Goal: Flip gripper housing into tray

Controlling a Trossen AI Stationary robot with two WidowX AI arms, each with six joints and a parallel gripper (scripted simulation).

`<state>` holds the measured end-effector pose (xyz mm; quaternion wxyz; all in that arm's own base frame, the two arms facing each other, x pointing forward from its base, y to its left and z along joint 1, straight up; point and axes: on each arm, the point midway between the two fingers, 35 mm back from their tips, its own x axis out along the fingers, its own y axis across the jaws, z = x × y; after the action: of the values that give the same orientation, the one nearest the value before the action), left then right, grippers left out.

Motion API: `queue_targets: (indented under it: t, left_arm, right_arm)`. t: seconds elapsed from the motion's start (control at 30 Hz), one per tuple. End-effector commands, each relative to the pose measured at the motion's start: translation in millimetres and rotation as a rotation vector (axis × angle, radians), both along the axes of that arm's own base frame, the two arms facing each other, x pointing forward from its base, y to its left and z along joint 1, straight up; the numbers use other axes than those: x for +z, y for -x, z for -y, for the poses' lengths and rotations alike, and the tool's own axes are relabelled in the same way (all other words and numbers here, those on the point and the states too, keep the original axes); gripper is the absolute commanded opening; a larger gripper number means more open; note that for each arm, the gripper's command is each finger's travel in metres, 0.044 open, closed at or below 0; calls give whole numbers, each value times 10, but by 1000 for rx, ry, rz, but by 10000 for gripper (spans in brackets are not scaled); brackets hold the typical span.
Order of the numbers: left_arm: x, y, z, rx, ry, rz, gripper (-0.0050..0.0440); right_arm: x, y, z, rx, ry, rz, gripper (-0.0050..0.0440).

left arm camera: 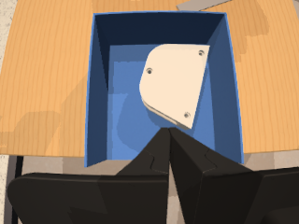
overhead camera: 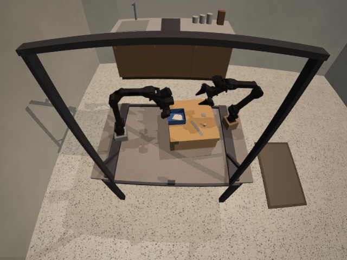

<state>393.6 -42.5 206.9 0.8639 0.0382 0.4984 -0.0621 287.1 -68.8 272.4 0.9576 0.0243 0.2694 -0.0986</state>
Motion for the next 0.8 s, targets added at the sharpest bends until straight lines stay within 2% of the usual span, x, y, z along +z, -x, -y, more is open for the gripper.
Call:
queue_targets:
  t: [0.0,0.13,0.23,0.77]
  left_arm:
    - [133,-190,42,-1,-4,33,0]
    - [161,-478,134,2,2,35,0]
    - [166,-588,176,5,8,35,0]
    - [112,-615,185,6,9,35,0]
  right_arm:
    - [66,4,-6,1,-2,20,440]
    - [66,4,-6,1,-2,20,440]
    - [66,4,-6,1,-2,20,440]
    - [66,4,-6,1,-2,20,440]
